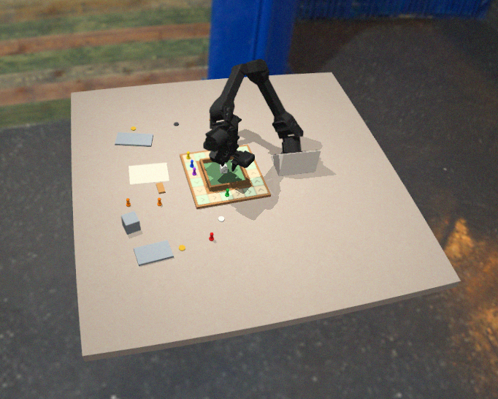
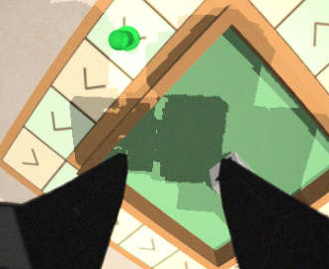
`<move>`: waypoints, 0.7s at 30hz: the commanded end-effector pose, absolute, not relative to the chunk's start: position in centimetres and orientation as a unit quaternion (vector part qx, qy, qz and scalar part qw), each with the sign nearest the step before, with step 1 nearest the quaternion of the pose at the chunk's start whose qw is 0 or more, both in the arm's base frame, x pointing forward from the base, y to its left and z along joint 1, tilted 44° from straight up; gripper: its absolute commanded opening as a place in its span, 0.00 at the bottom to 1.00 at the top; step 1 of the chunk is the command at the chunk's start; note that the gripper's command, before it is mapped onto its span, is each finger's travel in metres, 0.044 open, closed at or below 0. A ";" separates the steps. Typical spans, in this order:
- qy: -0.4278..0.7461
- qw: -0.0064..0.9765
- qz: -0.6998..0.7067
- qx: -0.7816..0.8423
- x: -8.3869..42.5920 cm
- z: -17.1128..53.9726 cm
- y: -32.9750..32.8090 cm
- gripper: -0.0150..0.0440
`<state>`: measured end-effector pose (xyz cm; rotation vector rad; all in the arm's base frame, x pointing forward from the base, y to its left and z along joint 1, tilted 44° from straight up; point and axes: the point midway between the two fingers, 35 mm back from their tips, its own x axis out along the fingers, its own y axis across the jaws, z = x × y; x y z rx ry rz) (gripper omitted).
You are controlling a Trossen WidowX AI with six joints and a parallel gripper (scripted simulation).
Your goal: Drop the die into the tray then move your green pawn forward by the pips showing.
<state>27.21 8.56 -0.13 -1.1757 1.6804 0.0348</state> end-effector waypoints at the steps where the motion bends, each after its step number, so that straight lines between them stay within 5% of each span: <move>1: 0.651 0.663 -0.230 -0.290 28.0 -3.8 11.1 0.59; 21: 0.619 0.692 -0.301 -0.218 28.1 -5.3 12.0 0.59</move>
